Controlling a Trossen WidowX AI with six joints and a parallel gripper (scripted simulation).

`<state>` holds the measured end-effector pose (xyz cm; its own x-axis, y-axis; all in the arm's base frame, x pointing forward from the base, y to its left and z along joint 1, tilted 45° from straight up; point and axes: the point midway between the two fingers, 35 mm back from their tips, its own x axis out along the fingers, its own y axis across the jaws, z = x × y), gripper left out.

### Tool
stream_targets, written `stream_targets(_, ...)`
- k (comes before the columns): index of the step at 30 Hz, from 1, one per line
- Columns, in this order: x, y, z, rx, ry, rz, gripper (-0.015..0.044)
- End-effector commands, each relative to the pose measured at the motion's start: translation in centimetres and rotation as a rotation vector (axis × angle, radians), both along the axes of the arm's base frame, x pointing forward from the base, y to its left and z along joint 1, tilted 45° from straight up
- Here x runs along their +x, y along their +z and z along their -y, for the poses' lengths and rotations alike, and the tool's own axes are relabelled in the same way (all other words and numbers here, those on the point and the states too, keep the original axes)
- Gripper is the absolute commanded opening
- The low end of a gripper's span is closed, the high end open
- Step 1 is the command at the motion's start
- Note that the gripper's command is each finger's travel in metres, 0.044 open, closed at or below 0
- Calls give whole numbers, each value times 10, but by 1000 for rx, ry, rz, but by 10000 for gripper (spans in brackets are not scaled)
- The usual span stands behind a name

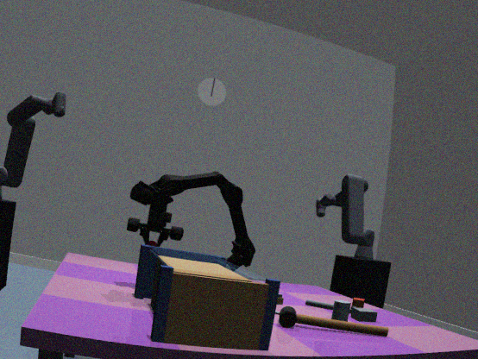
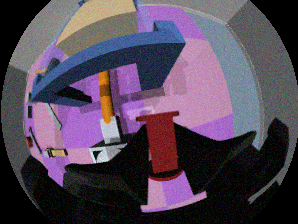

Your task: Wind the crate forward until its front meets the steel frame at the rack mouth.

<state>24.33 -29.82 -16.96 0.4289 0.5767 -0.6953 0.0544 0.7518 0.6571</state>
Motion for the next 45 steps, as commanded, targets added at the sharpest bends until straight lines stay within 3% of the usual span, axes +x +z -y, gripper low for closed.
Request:
stream_targets(1,19,9,-15,31,12,26,0)
stream_targets(45,42,43,-53,36,12,27,0)
